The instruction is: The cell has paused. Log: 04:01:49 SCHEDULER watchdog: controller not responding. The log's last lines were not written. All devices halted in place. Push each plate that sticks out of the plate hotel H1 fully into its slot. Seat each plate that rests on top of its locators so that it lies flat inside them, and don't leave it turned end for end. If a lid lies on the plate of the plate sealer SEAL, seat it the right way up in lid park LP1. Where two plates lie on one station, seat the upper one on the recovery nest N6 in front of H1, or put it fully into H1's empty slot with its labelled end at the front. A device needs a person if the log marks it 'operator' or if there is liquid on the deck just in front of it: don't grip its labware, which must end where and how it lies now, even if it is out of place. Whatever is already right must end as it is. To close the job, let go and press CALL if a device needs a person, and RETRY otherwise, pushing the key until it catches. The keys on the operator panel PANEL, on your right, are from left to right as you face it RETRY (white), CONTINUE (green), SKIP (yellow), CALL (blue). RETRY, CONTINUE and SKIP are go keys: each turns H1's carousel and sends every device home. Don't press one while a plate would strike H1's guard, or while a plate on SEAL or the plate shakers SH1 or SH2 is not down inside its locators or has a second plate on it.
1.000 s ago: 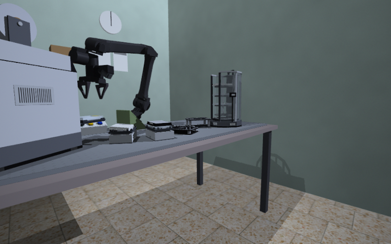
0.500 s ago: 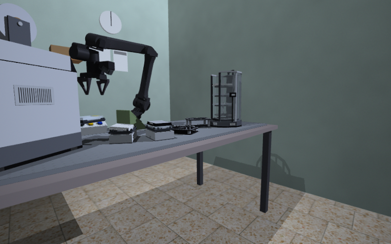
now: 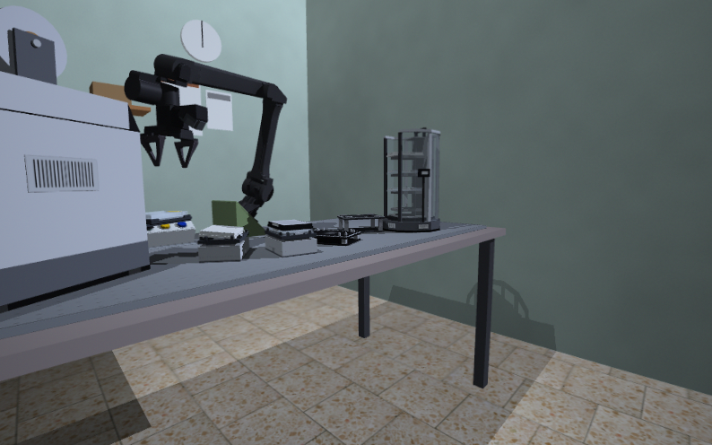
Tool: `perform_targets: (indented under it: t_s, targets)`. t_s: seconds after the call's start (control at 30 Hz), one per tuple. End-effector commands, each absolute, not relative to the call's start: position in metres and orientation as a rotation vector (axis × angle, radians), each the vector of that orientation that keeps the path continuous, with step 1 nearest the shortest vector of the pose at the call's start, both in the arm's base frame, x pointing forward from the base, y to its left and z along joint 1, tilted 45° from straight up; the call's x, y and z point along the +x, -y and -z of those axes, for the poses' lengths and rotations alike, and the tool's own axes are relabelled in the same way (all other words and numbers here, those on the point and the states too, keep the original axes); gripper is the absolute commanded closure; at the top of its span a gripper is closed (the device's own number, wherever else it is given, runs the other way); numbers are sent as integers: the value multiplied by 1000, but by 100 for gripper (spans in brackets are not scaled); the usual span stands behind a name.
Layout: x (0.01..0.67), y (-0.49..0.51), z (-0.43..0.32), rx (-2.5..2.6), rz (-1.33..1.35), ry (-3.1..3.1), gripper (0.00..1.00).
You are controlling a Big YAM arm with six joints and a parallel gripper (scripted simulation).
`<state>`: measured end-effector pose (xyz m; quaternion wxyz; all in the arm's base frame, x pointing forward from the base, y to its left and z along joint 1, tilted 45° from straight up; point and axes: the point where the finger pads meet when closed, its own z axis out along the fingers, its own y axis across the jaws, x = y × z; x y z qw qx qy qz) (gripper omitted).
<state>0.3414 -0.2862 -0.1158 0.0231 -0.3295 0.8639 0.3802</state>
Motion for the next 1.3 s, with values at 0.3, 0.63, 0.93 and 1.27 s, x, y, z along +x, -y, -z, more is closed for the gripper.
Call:
perform_targets:
  t_s: [0.3, 0.63, 0.93, 1.27]
  targets:
    - [358, 311, 105, -1044, -1082, -2672, 0]
    - [358, 311, 105, -1044, -1082, -2672, 0]
    - [370, 303, 96, -1008, -1079, -2709, 0]
    - [387, 284, 88, -658, -1127, -2902, 0]
